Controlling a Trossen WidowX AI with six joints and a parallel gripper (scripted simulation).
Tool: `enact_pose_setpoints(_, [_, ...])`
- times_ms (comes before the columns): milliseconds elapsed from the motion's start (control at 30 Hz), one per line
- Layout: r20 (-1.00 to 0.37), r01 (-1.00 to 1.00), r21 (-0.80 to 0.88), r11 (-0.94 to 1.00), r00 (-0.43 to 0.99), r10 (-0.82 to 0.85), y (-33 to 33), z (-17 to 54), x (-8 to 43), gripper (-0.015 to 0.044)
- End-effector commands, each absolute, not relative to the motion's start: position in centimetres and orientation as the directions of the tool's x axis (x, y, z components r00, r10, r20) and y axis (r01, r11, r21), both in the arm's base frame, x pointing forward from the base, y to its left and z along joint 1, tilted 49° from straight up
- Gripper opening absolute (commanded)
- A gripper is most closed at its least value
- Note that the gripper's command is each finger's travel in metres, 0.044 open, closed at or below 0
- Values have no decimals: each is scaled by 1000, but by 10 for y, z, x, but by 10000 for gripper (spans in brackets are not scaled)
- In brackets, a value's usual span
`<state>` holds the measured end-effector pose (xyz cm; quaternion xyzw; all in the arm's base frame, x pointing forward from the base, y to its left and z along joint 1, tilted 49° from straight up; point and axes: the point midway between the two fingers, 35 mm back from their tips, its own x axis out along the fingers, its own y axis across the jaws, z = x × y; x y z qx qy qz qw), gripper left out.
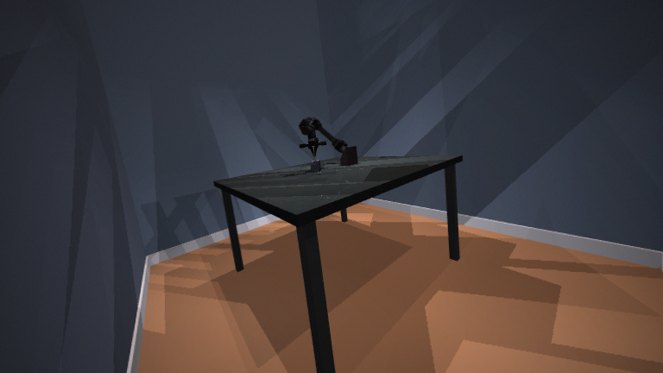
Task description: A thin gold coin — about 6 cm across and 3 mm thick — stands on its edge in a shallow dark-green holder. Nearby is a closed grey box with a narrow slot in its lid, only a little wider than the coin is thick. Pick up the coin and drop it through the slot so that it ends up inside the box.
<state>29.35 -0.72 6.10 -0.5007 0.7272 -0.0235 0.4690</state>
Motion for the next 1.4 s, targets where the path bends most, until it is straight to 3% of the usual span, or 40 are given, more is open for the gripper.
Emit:
enact_pose_setpoints(0, [-659, -706, -505, 497, -56, -750, -8, 64, 293, 0])
enact_pose_setpoints(1267, [-658, -710, -501, 495, -59, -751, -23, 51, 293, 0])
enact_pose_setpoints(1367, [-662, -705, -501, 502, -63, -747, -21, 52, 293, 79])
